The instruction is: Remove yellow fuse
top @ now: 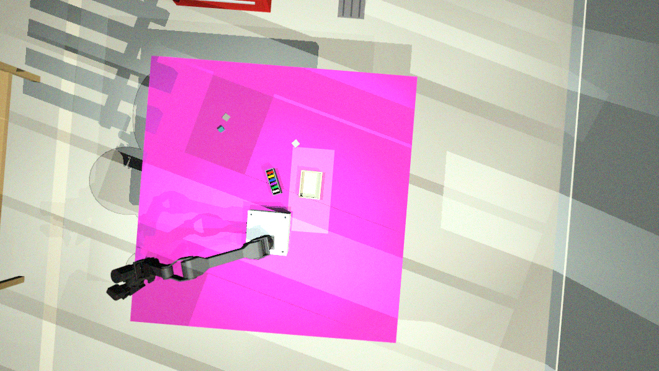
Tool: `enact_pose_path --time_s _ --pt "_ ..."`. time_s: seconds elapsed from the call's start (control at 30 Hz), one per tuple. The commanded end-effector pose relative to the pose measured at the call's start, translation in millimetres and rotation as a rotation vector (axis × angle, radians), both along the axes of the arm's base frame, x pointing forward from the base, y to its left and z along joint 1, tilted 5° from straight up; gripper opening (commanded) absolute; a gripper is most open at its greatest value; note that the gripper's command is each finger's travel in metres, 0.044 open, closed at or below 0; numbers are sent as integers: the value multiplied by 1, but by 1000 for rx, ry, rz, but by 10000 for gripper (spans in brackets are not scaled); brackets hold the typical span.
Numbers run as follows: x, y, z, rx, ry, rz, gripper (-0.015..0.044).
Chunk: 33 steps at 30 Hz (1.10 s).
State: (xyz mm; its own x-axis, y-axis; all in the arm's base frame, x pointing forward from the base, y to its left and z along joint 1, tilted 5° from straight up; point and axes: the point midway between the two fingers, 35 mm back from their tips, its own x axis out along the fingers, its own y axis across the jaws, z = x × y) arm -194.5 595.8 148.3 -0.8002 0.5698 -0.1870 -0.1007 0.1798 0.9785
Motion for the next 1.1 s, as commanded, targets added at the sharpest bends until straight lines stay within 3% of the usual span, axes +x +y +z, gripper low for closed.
enact_pose_path --time_s 0.0,0.07,0.3,0.53,0.8,1.07 --pt "3 1 0 -3 -1 -6 112" --pt "28 6 -3 -25 -12 -58 66" --pt "146 12 -17 -138 -59 -299 66" --pt "272 -13 -33 -278 -98 -558 66" --pt "395 -78 -51 -455 -132 -836 66" --pt "492 -178 -68 -661 -140 -1097 66"
